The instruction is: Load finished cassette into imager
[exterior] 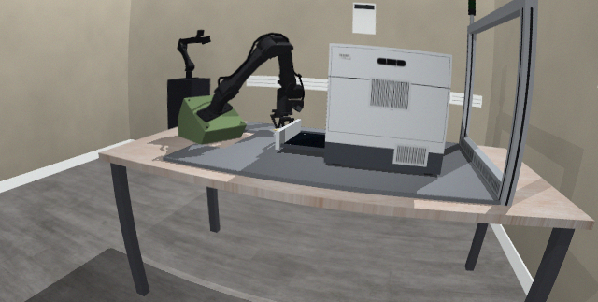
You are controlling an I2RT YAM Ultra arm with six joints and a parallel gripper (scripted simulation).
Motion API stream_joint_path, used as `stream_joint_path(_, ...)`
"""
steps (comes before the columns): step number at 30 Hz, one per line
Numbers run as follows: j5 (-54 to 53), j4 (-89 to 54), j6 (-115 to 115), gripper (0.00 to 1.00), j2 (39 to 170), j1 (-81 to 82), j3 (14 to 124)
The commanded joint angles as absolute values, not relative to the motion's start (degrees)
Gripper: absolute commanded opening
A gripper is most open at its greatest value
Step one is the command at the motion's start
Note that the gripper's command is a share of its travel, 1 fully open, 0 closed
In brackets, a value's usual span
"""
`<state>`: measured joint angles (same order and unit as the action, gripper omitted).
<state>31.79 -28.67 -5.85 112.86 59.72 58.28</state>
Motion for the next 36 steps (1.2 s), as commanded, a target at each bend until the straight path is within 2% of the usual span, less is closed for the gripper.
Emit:
stream_joint_path(1,31.79,-28.44,-5.79,0.00,112.57,59.95,58.65)
stream_joint_path(29,31.62,-27.61,-5.37,0.00,111.13,59.83,56.92)
stream_joint_path(36,31.97,-31.10,-7.10,0.00,109.85,61.31,59.66)
